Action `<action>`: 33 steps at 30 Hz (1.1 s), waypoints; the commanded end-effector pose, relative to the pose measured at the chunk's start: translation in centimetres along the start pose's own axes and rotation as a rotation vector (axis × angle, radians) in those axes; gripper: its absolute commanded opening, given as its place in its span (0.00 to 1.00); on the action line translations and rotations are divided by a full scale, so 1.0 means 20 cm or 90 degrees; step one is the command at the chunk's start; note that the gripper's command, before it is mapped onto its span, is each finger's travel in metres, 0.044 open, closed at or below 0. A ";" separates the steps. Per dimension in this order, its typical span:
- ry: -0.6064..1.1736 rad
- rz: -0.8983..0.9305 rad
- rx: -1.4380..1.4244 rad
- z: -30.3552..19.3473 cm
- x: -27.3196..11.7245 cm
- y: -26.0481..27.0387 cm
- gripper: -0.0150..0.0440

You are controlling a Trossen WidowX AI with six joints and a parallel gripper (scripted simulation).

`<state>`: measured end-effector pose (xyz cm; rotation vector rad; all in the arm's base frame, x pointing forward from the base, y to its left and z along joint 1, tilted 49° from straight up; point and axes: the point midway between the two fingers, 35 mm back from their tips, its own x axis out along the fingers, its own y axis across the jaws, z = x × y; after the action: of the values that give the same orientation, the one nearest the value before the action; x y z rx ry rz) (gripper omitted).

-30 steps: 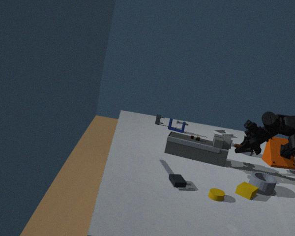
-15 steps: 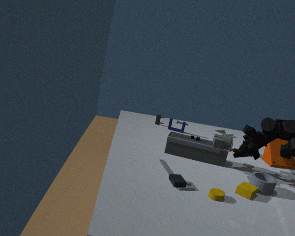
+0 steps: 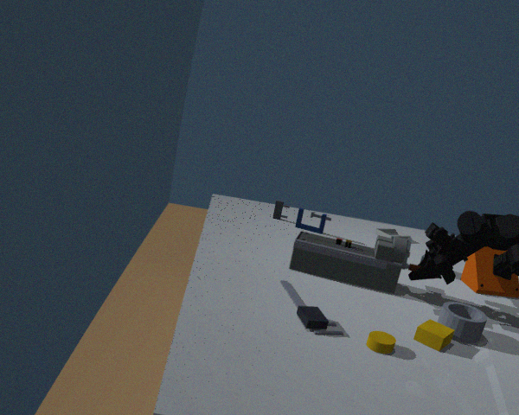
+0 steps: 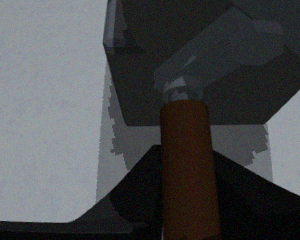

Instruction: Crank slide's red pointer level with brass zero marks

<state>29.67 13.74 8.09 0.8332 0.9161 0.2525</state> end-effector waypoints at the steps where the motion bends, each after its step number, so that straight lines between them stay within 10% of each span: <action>1: 0.006 -0.007 0.002 -0.02 0.02 -0.04 0.25; 33: 0.006 -0.007 0.002 -0.03 0.03 -0.10 0.25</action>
<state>29.45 13.39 6.91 0.8335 0.9176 0.2699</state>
